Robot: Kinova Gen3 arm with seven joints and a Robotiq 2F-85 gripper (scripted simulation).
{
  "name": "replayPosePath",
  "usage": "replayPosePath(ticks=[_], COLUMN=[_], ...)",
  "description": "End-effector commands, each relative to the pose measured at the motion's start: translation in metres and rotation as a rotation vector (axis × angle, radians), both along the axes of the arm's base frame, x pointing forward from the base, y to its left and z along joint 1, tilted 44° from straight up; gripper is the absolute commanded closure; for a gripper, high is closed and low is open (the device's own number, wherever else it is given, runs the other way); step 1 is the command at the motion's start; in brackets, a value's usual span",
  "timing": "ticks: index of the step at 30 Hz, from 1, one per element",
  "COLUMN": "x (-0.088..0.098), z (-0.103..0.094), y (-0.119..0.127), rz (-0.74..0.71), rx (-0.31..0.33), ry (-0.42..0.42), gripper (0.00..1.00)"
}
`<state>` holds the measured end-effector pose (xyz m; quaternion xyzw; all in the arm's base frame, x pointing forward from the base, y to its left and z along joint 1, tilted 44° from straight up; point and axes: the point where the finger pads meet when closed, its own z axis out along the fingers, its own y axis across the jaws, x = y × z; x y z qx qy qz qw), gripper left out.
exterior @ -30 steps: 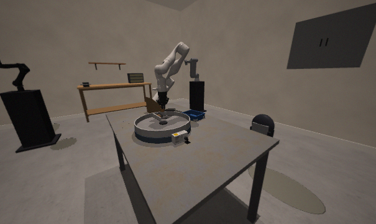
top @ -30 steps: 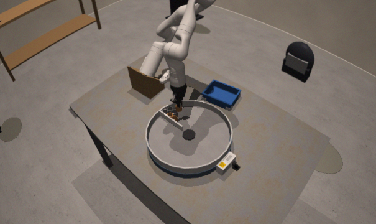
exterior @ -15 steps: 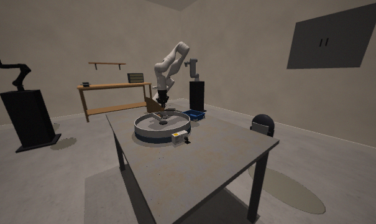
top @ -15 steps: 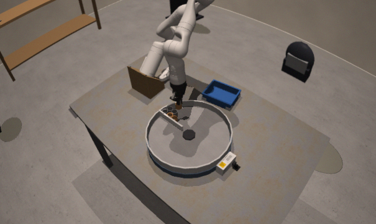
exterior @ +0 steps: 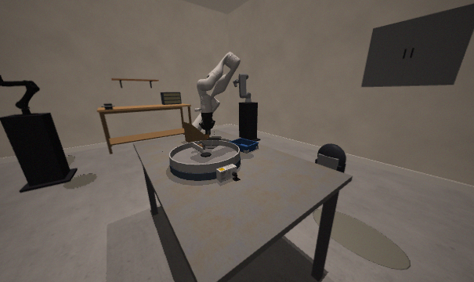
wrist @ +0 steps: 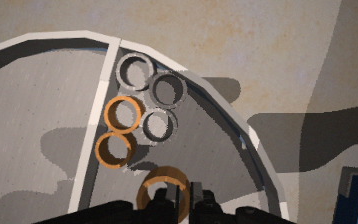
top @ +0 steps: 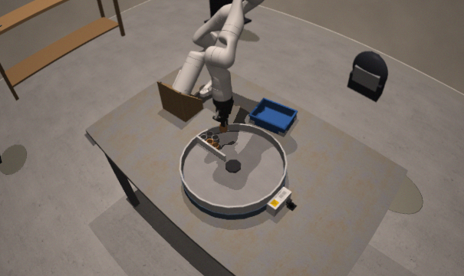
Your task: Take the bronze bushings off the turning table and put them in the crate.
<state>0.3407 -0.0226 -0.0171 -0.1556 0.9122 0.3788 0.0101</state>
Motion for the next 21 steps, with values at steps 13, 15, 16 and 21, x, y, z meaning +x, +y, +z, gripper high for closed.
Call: replayPosePath(ticks=[13,15,16,21], x=[0.0,-0.002,-0.003,-0.005], z=[0.026,0.04,0.047,0.061], y=[0.022,0.036,0.044,0.058], rz=[0.016,0.016,0.016,0.016], rx=[-0.003,-0.002,-0.002,-0.002], ry=[-0.014,-0.013,-0.013,-0.013], gripper=[1.0,1.0,1.0,1.0])
